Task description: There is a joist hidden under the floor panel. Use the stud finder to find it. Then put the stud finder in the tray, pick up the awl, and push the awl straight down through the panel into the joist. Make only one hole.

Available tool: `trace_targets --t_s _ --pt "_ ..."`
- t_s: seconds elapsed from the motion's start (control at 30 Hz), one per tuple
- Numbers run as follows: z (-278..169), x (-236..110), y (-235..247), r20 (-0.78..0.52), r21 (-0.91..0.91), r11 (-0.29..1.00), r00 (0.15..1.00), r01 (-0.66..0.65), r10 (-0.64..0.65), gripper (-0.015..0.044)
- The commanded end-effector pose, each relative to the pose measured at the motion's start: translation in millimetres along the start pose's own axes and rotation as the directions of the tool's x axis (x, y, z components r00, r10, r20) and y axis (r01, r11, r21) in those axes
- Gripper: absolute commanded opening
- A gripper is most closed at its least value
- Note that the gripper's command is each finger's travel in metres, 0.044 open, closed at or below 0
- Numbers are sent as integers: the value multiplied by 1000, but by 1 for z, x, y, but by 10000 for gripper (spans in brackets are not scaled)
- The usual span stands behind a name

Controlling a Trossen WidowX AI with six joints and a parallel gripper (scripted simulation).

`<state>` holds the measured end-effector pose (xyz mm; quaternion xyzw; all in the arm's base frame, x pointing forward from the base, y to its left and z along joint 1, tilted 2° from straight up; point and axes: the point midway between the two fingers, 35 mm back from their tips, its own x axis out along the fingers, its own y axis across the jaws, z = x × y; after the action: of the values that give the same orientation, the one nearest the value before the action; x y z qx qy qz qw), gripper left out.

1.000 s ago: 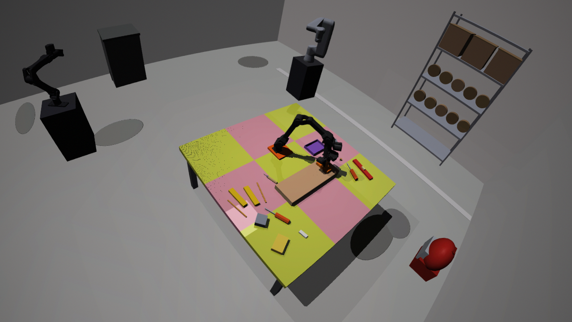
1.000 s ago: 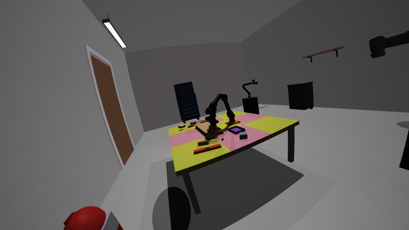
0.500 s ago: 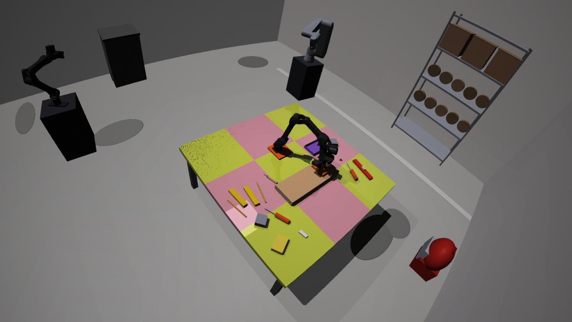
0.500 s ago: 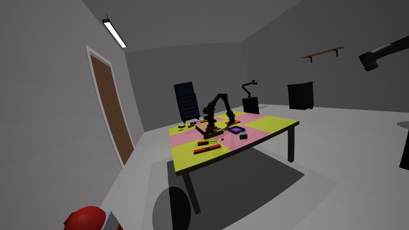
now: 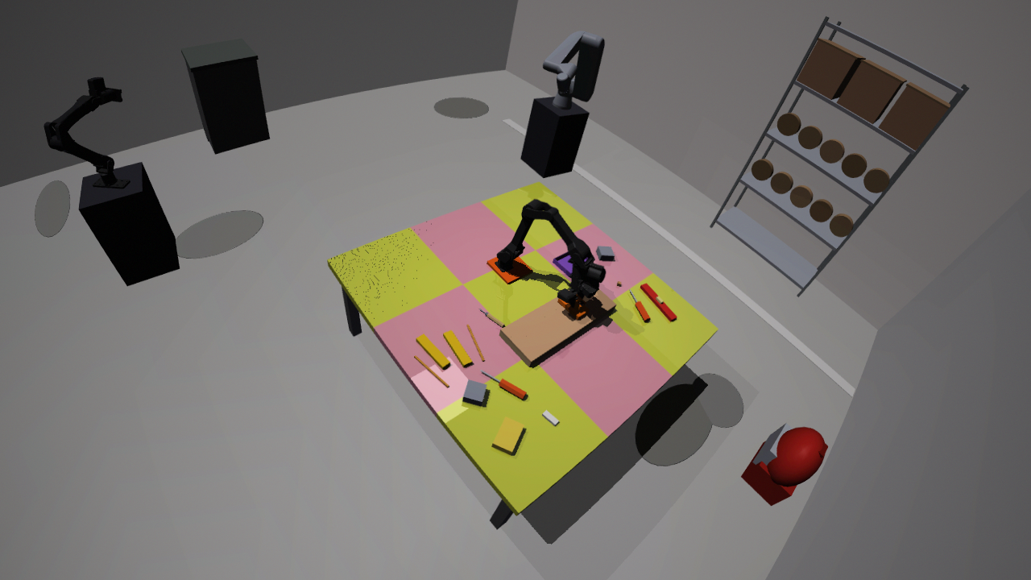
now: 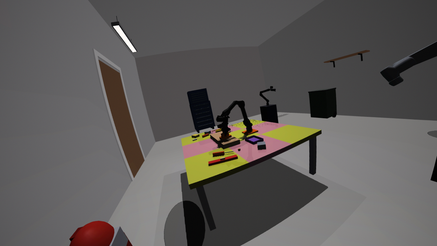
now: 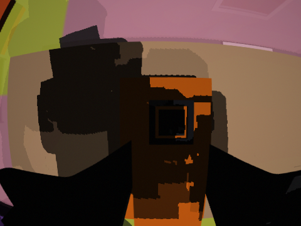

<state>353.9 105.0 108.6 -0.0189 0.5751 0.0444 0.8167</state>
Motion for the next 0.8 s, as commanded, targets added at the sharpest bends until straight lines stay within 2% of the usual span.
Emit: trace_targets --t_s 0.0,0.77 --pt "0 0 -17 1 0 1000 1000 2 -2 0" --pt "-1 0 -98 0 -3 1000 1000 11 -11 0"
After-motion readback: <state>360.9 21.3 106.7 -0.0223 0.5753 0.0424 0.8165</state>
